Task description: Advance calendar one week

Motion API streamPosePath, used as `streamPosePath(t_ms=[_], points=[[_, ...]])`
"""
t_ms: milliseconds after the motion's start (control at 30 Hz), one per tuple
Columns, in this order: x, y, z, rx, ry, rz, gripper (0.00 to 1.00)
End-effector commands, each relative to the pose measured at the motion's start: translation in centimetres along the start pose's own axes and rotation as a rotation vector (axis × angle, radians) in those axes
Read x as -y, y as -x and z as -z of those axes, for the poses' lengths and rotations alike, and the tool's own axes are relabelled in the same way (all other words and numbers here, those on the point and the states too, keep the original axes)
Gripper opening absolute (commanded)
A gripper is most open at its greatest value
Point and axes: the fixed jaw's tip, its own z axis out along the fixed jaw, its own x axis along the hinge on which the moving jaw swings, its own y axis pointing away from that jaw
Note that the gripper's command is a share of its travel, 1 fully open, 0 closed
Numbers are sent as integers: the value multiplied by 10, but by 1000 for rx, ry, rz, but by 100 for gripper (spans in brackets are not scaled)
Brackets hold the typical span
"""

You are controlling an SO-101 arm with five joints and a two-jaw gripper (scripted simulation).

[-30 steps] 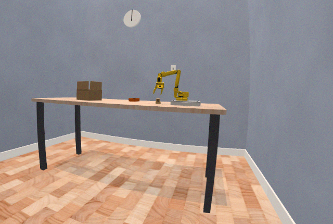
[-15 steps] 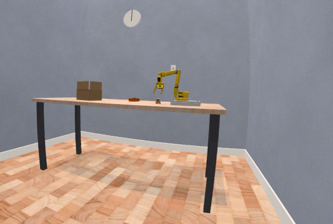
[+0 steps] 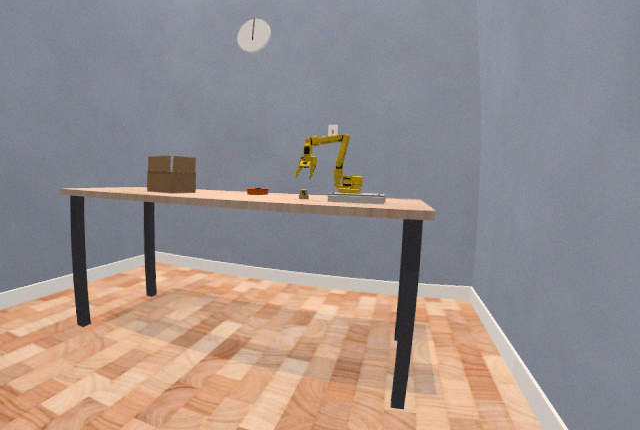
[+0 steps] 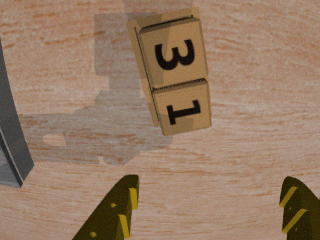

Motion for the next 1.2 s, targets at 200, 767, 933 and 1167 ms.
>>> streamPosePath(t_ms=[200, 767, 933, 1167], points=[[-8, -2, 10, 4, -19, -341, 36], [-20, -3, 27, 28, -58, -1028, 36], [-22, -4, 30, 37, -66, -1192, 36], [-26, -5, 35, 54, -77, -1423, 36]])
